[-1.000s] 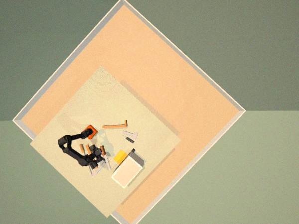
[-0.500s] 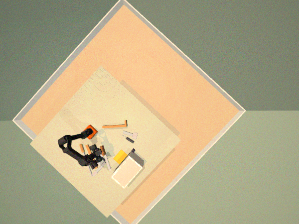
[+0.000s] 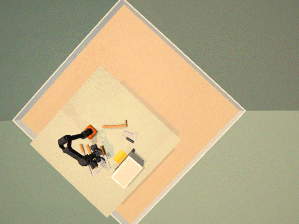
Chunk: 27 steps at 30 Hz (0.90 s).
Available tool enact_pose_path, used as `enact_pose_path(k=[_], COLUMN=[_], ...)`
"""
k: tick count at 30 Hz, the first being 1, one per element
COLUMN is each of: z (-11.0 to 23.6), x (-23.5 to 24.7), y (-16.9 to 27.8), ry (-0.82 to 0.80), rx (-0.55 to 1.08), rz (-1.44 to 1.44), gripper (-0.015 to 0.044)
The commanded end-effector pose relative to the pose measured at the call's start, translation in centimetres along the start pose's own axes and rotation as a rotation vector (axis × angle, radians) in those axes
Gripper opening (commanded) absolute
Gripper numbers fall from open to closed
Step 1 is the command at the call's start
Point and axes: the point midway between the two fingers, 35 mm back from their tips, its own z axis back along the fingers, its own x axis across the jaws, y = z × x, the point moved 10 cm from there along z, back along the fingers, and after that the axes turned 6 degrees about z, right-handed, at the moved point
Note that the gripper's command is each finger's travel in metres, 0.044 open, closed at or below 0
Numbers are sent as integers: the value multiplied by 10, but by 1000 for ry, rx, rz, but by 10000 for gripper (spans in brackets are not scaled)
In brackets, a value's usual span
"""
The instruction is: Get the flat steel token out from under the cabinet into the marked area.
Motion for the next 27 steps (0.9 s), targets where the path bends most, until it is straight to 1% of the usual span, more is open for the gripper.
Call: enact_pose_path(k=[1, 27], z=[0, 0], x=[0, 0], y=[0, 0], ry=[0, 1], rx=[3, 3], rz=[-36, -242], gripper=[270, 270])
